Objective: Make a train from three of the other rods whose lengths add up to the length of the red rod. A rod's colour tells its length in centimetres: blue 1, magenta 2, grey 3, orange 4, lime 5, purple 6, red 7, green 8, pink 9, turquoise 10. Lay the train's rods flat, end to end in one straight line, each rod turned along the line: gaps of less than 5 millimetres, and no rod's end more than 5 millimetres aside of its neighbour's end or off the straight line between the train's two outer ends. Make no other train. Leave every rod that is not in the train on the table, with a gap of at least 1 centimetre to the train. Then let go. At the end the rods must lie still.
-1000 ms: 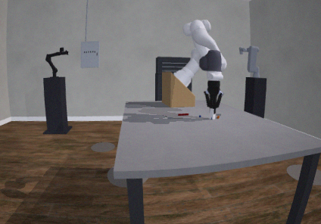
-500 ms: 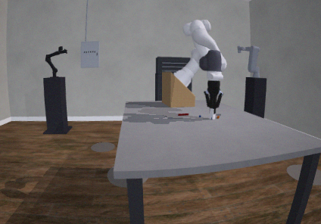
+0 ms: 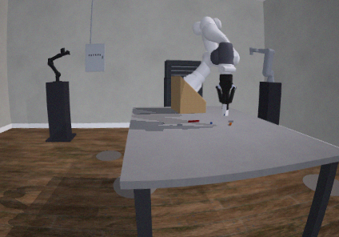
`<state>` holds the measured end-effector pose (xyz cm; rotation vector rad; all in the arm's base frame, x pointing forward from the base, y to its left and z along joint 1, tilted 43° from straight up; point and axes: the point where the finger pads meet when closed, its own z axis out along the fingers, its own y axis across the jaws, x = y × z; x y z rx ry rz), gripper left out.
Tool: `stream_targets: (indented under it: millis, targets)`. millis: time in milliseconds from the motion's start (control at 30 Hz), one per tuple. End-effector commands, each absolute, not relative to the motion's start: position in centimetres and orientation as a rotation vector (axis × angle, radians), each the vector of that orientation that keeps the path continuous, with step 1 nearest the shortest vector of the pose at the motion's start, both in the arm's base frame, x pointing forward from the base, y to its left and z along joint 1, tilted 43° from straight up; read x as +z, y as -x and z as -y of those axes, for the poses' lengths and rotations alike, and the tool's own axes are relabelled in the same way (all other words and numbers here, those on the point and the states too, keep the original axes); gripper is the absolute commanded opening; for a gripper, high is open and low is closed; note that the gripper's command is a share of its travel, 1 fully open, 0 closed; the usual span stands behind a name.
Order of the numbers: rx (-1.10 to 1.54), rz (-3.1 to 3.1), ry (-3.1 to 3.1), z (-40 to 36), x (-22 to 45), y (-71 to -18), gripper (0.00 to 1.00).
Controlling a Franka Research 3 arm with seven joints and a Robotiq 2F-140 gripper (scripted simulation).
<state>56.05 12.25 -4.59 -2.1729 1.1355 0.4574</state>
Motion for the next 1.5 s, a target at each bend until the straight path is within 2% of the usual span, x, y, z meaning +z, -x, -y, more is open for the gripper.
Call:
stream_targets:
  millis: [0, 567, 1000, 1467]
  targets:
    - [0.487, -1.114, 2.186, -11.4, -3.3, -55.2, 0.03]
    - [0.487, -1.115, 2.185, -9.8, -1.8, -55.2, 0.03]
    - [0.523, -1.203, 2.150, 0.5, -10.8, -46.2, 0.03]
    - [0.524, -1.205, 2.148, 0.6, -10.9, -46.0, 0.03]
